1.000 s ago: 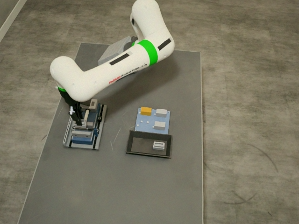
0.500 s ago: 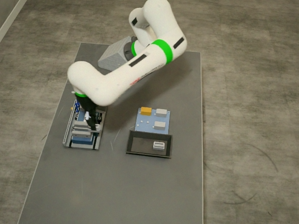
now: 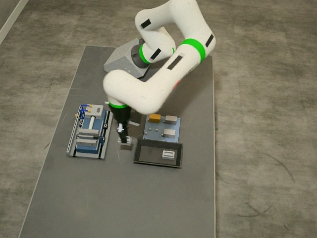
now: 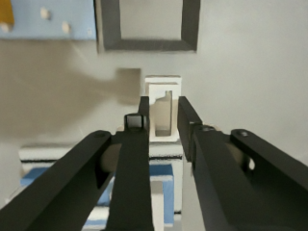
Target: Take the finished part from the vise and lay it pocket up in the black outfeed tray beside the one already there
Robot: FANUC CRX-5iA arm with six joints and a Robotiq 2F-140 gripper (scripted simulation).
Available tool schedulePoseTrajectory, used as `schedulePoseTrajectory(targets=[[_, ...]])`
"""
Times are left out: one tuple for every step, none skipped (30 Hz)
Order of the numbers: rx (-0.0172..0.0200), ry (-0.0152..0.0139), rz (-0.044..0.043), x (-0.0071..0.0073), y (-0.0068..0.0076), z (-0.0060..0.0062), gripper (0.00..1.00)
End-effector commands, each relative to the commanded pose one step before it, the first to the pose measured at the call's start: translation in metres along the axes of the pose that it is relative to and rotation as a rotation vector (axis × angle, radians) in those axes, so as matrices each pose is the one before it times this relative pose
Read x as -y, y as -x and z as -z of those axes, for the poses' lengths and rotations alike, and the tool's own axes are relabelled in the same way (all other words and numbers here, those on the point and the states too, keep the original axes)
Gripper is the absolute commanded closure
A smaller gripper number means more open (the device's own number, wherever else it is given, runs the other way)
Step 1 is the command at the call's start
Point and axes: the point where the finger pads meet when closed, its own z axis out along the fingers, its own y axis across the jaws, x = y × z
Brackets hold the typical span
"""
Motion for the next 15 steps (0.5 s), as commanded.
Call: schedulePoseTrajectory(targets=[[0.00158,0.00310,-0.00644,0.00157,-0.04167,0.00076,0.90],[-0.00078,0.00008,-0.00104,0.00097,-0.00856,-0.00016,0.90],[-0.00086,0.00007,-0.00104,0.00111,-0.00856,-0.00018,0.90],[-0.00093,0.00006,-0.00104,0.00126,-0.00855,-0.00019,0.90],[-0.00101,0.00005,-0.00103,0.00140,-0.00853,-0.00021,0.90],[-0.00108,0.00004,-0.00103,0.00153,-0.00849,-0.00022,0.90],[-0.00110,0.00003,-0.00098,0.00159,-0.00806,-0.00022,0.90],[-0.00088,0.00001,-0.00074,0.00129,-0.00611,-0.00018,0.90],[-0.00064,0.00000,-0.00052,0.00095,-0.00428,-0.00013,0.90],[0.00000,0.00000,0.00000,0.00000,0.00000,0.00000,0.90],[0.00000,0.00000,0.00000,0.00000,0.00000,0.00000,0.90],[-0.00041,0.00000,-0.00033,0.00061,-0.00267,-0.00008,0.90],[-0.00021,0.00000,-0.00017,0.00032,-0.00136,-0.00004,0.90],[-0.00007,0.00000,-0.00006,0.00011,-0.00047,-0.00001,0.90],[-0.00001,0.00000,-0.00001,0.00002,-0.00007,0.00000,0.90]])
